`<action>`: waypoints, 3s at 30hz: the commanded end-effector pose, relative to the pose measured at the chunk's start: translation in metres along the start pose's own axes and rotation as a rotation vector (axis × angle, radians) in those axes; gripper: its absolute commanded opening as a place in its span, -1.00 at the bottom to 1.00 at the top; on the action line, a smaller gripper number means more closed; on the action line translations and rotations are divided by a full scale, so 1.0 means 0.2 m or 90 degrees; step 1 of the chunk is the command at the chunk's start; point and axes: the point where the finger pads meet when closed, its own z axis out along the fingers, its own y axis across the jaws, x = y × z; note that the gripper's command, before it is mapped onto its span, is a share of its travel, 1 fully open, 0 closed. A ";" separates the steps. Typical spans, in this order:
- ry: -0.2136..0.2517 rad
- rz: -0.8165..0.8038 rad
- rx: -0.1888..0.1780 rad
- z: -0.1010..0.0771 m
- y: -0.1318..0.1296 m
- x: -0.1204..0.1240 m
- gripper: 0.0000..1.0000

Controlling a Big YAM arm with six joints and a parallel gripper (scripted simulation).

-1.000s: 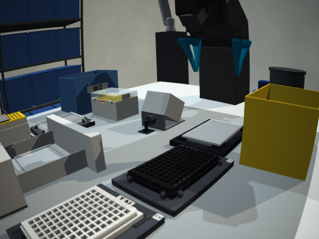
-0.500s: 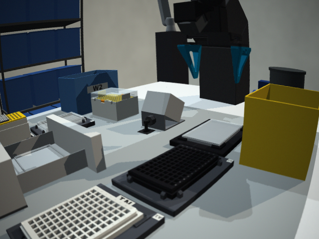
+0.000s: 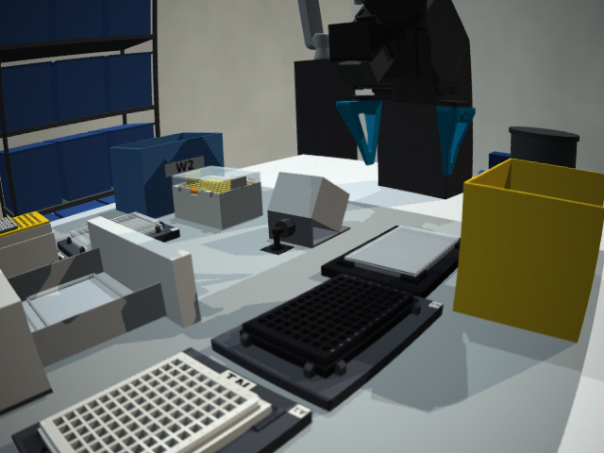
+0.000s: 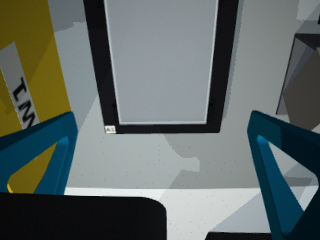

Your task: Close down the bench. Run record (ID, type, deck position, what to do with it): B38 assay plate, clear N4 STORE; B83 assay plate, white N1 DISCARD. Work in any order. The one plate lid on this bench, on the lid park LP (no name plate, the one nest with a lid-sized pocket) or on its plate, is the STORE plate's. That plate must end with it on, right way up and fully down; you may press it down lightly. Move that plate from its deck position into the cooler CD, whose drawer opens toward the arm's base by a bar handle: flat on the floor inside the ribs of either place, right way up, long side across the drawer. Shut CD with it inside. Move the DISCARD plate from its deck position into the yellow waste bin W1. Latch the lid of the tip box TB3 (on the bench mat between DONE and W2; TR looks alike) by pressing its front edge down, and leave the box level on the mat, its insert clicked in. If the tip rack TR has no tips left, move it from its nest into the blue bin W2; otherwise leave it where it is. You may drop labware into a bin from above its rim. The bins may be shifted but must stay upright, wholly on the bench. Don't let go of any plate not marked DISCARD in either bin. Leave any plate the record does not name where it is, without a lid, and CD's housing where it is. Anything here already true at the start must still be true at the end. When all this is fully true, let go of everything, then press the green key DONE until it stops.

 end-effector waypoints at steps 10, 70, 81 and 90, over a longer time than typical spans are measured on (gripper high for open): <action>-0.001 -0.004 0.001 0.09 -0.01 0.00 1.00; 0.001 -0.006 -0.002 0.36 0.00 0.02 1.00; -0.001 -0.005 0.001 0.47 -0.01 0.00 1.00; 0.010 -0.012 0.003 0.48 -0.01 0.04 1.00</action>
